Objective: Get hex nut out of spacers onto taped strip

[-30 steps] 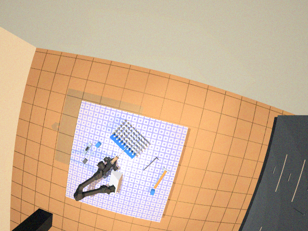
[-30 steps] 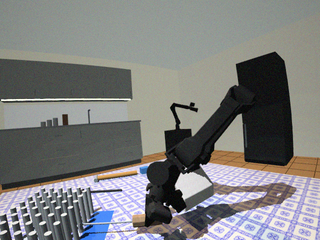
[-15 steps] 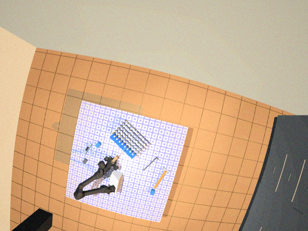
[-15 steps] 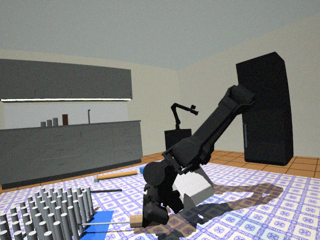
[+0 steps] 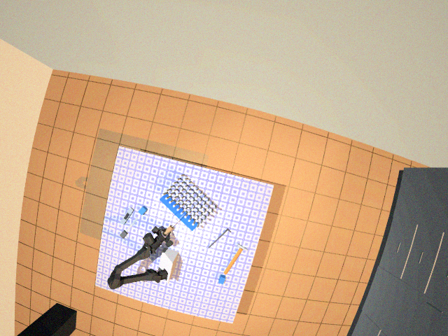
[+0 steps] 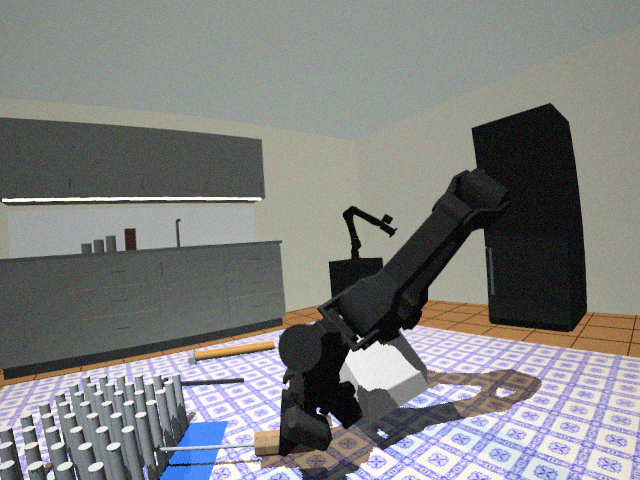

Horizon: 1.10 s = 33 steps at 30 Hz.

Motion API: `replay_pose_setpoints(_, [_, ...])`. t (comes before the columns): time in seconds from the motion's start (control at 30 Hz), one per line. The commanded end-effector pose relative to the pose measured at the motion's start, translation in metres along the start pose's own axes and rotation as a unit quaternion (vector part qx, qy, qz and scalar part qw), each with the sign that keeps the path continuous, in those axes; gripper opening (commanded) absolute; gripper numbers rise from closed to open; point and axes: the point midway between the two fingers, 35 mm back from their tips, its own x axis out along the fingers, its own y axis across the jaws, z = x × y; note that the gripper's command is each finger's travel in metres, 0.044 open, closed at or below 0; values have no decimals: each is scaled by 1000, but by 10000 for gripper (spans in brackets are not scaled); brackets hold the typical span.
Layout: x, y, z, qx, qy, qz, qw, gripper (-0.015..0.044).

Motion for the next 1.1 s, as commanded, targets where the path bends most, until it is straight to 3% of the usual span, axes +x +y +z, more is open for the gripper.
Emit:
replay_pose_setpoints(0.0, [1, -2, -3, -2, 1, -3, 1000, 0])
replay_pose_setpoints(1.07, [10, -2, -19, -3, 2, -3, 1000, 0])
